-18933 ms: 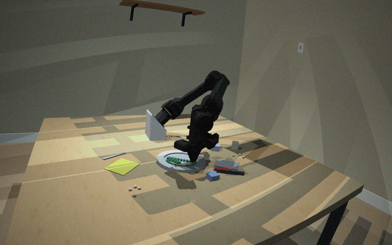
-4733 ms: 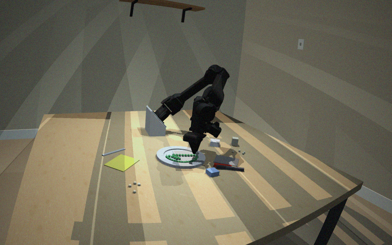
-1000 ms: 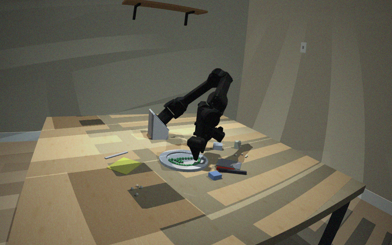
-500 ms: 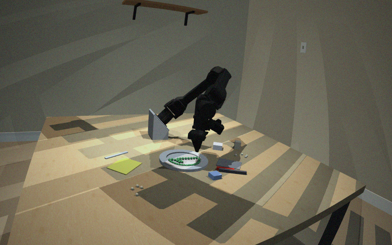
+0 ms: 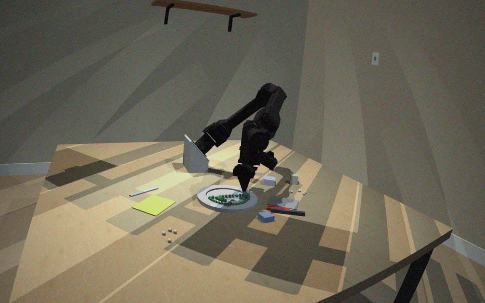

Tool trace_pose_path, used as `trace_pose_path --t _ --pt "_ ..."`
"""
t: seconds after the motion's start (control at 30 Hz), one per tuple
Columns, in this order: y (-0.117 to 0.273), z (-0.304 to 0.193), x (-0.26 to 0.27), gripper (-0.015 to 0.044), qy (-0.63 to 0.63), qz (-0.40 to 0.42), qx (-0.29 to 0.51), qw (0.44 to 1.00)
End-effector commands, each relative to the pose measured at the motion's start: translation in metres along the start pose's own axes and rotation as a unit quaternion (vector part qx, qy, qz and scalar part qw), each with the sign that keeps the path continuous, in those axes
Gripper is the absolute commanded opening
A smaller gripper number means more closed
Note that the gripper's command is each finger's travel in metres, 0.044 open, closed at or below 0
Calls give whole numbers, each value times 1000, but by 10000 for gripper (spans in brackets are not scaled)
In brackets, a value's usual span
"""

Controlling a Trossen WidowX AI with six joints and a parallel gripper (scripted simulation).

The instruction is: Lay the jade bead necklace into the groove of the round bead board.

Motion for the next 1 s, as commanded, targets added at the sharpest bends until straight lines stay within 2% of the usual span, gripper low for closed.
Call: trace_pose_path --t 0.0,0.57,0.73,0.97 --pt "-9 -2 1 120 -5 7 2 1000" --pt "-24 -3 2 120 -7 10 3 1000" --pt "-22 -2 2 0 -3 6 4 1000" --pt "-22 -2 2 0 -3 6 4 1000"
Point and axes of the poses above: the point midway between the two fingers, 35 mm back from their tips, its own y axis back along the fingers, its own x axis across the jaws, z = x × y, the point moved 9 cm from there along y, back along the fingers, and after that the axes turned 4 degrees about -y, right-handed, at the moved point
